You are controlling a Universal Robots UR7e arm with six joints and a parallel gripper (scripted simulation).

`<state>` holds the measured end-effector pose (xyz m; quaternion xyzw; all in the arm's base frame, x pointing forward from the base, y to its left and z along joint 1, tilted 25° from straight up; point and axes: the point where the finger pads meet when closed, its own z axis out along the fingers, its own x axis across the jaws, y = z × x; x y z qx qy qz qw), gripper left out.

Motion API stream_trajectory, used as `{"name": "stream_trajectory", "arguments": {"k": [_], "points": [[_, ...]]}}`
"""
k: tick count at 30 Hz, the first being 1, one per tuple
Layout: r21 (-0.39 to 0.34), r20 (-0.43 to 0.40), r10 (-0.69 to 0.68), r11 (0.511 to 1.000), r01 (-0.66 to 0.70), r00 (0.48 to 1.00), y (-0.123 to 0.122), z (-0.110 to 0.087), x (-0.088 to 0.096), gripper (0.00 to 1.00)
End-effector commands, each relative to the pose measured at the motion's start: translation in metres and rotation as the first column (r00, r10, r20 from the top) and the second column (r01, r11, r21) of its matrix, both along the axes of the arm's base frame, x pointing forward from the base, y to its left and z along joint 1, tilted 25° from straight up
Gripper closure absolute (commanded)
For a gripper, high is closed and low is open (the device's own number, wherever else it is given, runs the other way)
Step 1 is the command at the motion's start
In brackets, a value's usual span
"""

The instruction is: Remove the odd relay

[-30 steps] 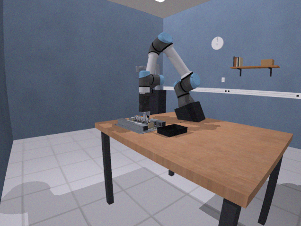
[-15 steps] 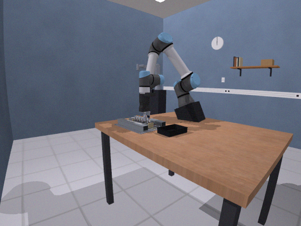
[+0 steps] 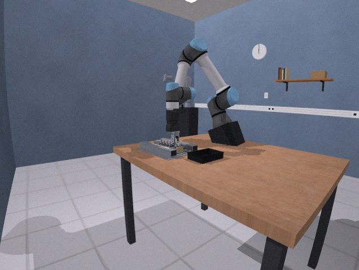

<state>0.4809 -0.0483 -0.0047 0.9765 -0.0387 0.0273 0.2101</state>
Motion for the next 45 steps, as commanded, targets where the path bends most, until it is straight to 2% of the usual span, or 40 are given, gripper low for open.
{"name": "stream_trajectory", "arguments": {"k": [1, 20, 45], "points": [[-0.002, 0.005, 0.002, 1.0, -0.002, 1.0, 0.005, 0.012, 0.003, 1.0], [-0.002, 0.005, 0.002, 1.0, -0.002, 1.0, 0.018, 0.04, 0.004, 1.0], [-0.002, 0.005, 0.002, 1.0, -0.002, 1.0, 0.027, 0.059, 0.005, 1.0]]}}
